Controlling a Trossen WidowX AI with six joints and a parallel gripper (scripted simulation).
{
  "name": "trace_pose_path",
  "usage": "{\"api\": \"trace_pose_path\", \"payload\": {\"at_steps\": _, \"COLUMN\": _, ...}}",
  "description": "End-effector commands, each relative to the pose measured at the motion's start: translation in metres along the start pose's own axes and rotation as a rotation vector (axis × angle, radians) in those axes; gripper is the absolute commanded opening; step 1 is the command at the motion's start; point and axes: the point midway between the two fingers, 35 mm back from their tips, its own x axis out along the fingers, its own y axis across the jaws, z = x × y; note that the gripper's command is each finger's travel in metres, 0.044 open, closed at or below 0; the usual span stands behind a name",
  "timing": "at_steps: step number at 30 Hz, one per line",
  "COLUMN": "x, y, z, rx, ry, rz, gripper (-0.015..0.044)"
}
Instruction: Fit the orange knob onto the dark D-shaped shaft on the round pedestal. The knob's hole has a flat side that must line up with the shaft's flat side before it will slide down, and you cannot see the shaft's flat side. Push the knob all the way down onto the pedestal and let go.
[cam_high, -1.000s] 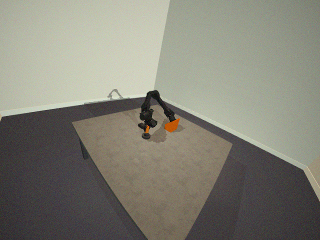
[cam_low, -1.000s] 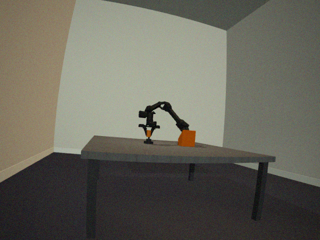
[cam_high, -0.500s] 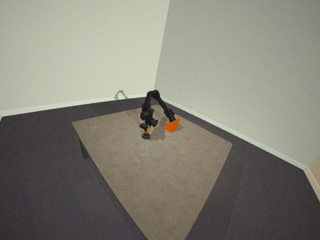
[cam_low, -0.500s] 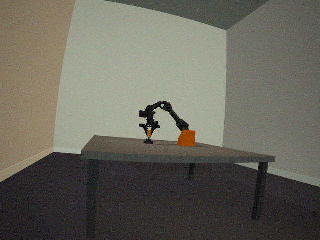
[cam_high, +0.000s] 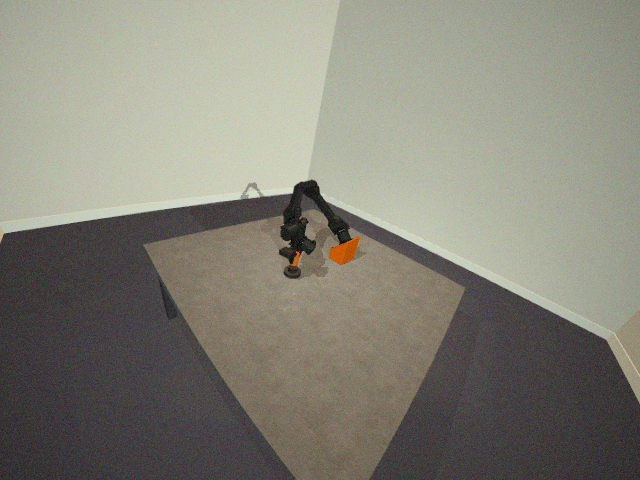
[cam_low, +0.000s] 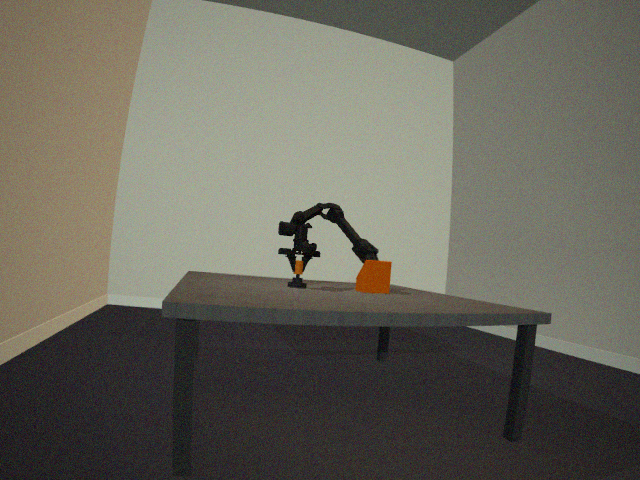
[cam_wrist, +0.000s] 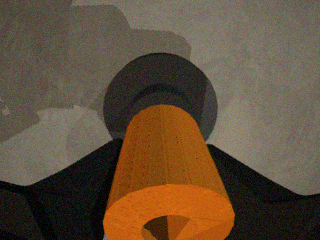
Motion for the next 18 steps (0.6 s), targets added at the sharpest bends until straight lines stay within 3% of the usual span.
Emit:
{"api": "trace_pose_path", "payload": {"at_steps": 1, "x": 0.0004, "y": -0.0015, "z": -0.0006, "rx": -0.001, "ry": 0.002, "rz": -0.005, "gripper": 0.0000}}
{"api": "trace_pose_path", "payload": {"at_steps": 10, "x": -0.0045, "y": -0.0029, "z": -0.0018, "rx": -0.010, "ry": 0.002, "rz": -0.005, "gripper": 0.0000}}
{"api": "trace_pose_path", "payload": {"at_steps": 18, "x": -0.0061, "y": -0.0059, "z": -0.0030, "rx": -0.210, "ry": 0.003, "rz": -0.005, "gripper": 0.0000}}
